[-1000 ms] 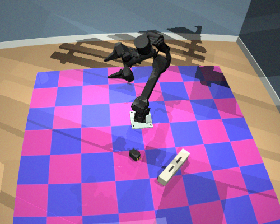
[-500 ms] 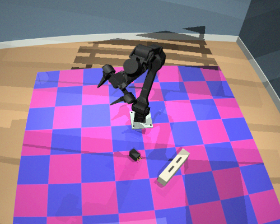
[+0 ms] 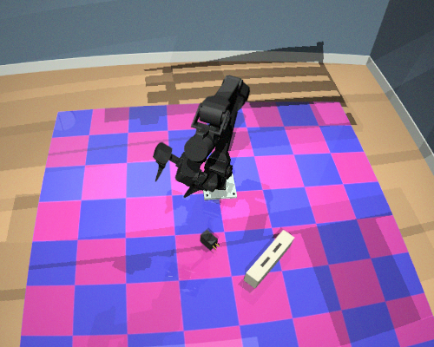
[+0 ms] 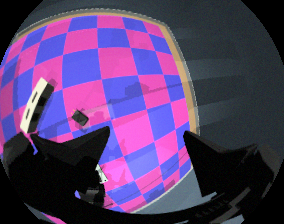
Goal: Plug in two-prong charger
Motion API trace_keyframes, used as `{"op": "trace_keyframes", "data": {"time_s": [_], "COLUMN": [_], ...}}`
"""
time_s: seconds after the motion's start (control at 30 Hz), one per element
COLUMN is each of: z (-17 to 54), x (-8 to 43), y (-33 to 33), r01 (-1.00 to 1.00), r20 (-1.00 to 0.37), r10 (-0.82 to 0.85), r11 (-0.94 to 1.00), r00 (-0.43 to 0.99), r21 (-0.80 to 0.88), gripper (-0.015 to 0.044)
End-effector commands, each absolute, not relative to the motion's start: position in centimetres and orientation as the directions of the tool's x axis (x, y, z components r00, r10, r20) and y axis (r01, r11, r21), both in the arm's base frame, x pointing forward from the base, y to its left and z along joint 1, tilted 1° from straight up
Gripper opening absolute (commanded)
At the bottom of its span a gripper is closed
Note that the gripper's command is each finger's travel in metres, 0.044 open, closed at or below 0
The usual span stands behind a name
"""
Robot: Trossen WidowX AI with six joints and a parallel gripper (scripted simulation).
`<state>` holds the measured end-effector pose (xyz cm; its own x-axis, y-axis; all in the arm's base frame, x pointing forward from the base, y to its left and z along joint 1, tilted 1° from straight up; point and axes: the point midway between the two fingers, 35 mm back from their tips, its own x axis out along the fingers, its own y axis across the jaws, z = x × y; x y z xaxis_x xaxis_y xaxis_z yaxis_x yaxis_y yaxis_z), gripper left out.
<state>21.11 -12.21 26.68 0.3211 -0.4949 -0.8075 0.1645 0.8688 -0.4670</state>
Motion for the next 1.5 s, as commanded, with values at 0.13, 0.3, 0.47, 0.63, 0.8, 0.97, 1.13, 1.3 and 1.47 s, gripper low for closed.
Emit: {"op": "trace_keyframes", "data": {"time_s": [0.13,0.3,0.47,0.63,0.8,0.97,1.13,1.3,1.47], "z": [23.2,20.3,17.1,14.3,11.6,9.9,9.8,9.1,8.4], "x": [23.3,24.3,24.8,24.9,24.6,24.4,24.4,24.5,24.6], "y": [-10.2,-8.5,-6.7,-4.9,-3.1,-1.9,-1.8,-1.8,-1.8], "r01": [-0.071,-0.246,-0.417,-0.559,-0.677,-0.742,-0.744,-0.744,-0.744], "r20": [-0.873,-0.919,-0.957,-0.982,-0.996,-0.999,-0.999,-0.999,-0.999], "r10": [-0.39,-0.309,-0.227,-0.153,-0.085,-0.042,-0.041,-0.041,-0.041], "r11": [0.902,0.897,0.863,0.807,0.731,0.67,0.668,0.668,0.668], "r00": [0.293,0.246,0.182,0.112,0.036,-0.019,-0.021,-0.021,-0.021], "r21": [-0.426,-0.368,-0.284,-0.19,-0.087,-0.014,-0.012,-0.012,-0.012], "gripper": [0.044,0.044,0.044,0.044,0.044,0.044,0.044,0.044,0.044]}}
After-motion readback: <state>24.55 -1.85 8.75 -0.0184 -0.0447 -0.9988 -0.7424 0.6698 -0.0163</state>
